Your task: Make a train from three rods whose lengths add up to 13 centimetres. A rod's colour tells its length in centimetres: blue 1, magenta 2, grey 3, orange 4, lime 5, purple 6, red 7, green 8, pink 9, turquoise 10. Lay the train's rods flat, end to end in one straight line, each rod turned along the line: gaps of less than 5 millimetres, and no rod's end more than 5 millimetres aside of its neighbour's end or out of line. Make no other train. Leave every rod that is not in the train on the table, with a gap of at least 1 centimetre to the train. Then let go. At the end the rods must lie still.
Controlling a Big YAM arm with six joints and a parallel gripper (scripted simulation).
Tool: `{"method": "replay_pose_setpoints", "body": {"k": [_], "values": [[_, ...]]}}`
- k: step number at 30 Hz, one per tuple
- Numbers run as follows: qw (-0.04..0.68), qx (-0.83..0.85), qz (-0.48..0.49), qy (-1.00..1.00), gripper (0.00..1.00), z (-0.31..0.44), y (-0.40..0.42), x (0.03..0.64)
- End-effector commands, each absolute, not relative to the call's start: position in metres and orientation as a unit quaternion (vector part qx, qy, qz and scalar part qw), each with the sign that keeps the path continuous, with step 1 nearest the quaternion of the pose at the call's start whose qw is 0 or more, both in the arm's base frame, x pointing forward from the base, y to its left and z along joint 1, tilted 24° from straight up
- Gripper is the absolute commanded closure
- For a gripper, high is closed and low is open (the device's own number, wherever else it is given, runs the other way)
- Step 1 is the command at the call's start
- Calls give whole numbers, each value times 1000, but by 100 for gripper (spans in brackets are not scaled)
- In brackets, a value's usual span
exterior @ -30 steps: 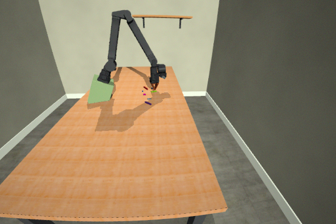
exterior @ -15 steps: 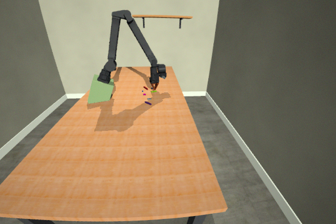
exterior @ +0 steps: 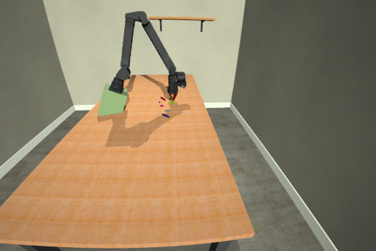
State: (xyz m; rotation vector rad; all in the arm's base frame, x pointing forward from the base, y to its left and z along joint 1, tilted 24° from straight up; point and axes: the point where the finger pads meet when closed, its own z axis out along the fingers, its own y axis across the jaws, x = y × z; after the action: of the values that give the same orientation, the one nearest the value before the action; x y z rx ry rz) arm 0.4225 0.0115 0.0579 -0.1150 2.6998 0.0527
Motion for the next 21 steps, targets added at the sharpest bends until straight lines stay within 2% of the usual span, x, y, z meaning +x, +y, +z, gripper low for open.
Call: {"method": "replay_pose_setpoints", "body": {"k": [1,16,21], "values": [[210,-44,20,976,77,48,17,420],[206,-44,20,977,77,46,17,415],[225,-44,20,973,77,55,18,414]]}}
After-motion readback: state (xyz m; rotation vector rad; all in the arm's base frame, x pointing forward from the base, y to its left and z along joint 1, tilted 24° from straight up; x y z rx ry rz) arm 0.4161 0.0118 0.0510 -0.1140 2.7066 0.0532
